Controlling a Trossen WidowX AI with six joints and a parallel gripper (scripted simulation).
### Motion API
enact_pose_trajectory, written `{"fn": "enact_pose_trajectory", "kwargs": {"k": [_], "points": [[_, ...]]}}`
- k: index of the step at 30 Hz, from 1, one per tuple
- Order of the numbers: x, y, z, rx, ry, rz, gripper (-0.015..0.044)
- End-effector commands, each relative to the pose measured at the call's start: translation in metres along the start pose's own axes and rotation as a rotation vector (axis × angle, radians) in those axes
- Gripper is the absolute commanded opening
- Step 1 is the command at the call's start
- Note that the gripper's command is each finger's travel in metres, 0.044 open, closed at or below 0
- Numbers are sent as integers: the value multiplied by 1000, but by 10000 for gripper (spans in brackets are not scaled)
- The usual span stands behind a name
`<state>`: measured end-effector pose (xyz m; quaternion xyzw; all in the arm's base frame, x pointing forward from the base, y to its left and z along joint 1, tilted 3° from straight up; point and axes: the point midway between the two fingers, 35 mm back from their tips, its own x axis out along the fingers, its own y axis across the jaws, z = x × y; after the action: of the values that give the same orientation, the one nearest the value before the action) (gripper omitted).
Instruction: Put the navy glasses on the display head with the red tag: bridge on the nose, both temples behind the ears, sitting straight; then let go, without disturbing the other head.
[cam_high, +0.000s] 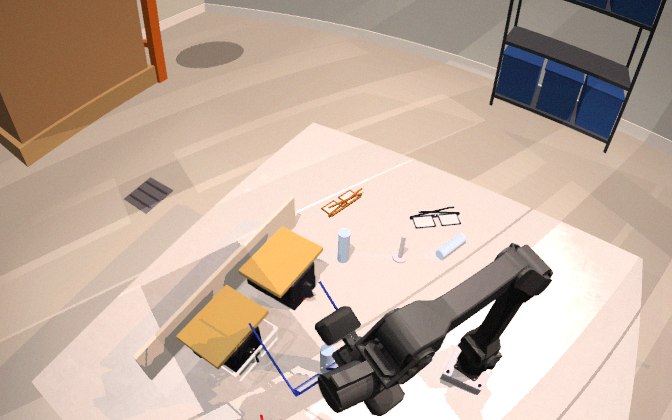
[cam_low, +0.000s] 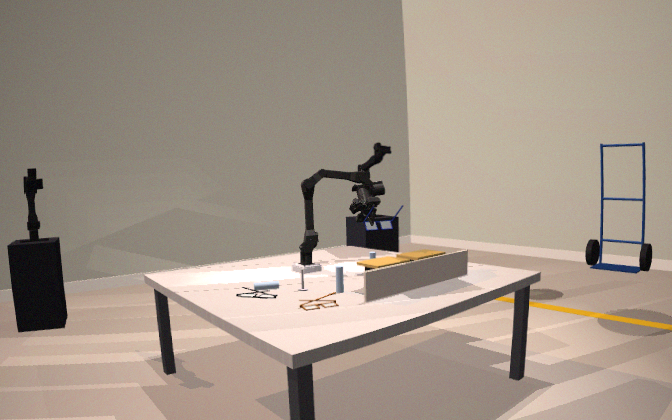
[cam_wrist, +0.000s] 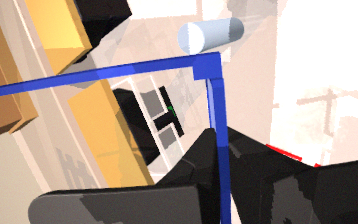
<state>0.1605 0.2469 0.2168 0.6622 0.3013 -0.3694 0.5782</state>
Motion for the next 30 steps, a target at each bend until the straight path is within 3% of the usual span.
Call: {"fn": "enact_pose_trajectory", "kwargs": {"k": [1, 30], "points": [[0, -1, 0, -2, -1, -3, 0], [11, 6, 8, -29, -31, -31, 0]]}}
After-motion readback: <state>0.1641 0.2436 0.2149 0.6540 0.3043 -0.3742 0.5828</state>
